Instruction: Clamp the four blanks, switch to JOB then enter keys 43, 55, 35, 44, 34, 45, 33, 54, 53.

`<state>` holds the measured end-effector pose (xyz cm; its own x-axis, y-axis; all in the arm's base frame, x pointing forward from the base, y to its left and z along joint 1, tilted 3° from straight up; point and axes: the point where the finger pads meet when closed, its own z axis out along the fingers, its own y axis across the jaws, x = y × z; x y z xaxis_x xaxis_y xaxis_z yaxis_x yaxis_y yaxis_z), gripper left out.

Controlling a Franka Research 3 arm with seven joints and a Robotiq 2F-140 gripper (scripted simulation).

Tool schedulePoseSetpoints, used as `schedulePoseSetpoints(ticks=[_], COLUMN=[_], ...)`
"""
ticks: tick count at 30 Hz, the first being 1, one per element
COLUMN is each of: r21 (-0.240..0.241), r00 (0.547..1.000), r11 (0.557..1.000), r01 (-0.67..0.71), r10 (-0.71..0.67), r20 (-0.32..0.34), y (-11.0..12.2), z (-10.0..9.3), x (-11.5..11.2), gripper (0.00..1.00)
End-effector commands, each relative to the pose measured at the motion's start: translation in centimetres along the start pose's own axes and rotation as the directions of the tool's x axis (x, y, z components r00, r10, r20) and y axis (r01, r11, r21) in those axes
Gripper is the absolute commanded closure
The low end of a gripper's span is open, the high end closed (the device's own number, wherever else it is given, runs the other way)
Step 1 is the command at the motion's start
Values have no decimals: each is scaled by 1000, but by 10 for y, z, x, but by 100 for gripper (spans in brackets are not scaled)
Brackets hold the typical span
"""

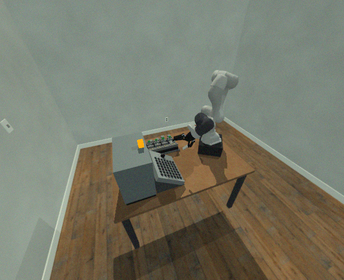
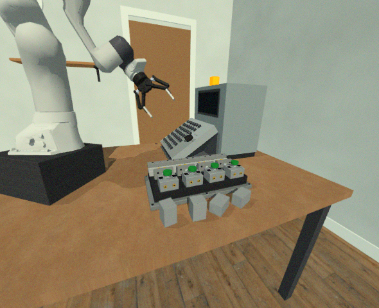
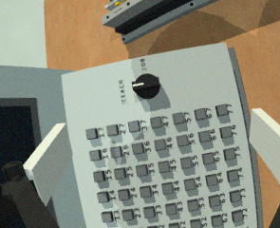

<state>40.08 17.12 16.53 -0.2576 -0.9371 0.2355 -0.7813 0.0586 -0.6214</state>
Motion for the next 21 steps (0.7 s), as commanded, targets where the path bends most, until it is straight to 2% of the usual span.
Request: schedulePoseSetpoints(ticks=[1, 3, 4, 7, 21], r21=[-7, -7, -9, -1, -1], r00=[961, 961, 933, 895, 895], r11=[998, 998, 996, 993, 993], r01=[69, 69, 92, 114, 114], r10=[-65, -65, -83, -102, -102], r20=[267, 267, 351, 434, 434], y=[1, 1, 1, 1, 1], z=[18, 18, 23, 25, 25], x=[-74, -74, -94, -100, -100], gripper=[100, 100, 100, 100, 100])
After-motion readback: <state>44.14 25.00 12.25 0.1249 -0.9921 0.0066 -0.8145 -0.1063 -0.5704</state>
